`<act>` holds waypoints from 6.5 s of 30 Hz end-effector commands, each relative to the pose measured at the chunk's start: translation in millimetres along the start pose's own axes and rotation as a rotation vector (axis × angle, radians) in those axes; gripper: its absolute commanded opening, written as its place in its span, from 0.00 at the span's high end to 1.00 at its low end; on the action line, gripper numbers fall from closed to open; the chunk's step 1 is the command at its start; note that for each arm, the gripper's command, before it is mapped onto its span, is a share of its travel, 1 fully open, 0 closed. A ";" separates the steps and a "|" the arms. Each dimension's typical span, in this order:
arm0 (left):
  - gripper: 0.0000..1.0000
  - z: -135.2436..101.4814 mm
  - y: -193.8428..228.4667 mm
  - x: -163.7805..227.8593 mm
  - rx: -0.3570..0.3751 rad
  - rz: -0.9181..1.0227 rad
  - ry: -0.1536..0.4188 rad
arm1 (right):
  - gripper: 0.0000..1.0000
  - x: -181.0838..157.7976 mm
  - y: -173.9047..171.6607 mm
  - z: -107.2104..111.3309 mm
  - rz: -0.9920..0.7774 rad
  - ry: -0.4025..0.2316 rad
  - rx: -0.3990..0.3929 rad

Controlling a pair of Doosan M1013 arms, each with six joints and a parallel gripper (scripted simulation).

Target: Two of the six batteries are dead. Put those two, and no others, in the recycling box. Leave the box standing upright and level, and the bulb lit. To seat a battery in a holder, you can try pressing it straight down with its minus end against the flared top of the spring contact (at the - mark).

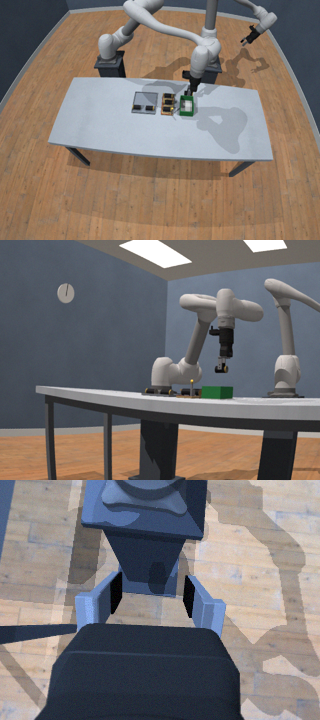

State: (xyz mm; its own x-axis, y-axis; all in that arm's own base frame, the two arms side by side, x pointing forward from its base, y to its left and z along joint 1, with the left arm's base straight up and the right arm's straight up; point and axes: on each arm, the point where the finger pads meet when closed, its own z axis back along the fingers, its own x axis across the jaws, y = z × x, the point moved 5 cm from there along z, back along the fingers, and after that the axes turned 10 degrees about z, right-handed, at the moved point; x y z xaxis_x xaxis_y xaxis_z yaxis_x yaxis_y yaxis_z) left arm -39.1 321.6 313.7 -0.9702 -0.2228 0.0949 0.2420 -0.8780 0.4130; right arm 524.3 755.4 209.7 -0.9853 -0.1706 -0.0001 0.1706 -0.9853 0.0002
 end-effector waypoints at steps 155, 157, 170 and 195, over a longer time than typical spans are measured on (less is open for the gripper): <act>0.00 0.7 -0.1 0.1 -0.001 0.000 0.000 | 0.10 -0.1 -0.4 2.4 0.000 0.002 -0.003; 0.00 0.7 -0.1 0.1 -0.001 0.000 0.000 | 0.10 -0.1 -0.4 2.4 0.000 0.002 -0.003; 0.00 0.7 -0.1 0.1 -0.001 0.000 0.000 | 0.10 -4.2 56.0 2.2 -0.001 0.002 -0.003; 0.00 0.7 -0.1 0.1 -0.001 0.000 0.000 | 0.10 -20.5 282.1 1.8 -0.001 0.002 -0.002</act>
State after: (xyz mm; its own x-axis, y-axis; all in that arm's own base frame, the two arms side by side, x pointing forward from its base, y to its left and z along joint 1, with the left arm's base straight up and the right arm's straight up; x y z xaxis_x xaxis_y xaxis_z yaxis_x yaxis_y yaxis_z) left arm -39.1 321.6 313.7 -0.9702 -0.2228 0.0949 0.2420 -0.8780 0.4130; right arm 592.3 480.6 209.8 -0.9855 -0.1699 0.0002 0.1699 -0.9855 0.0004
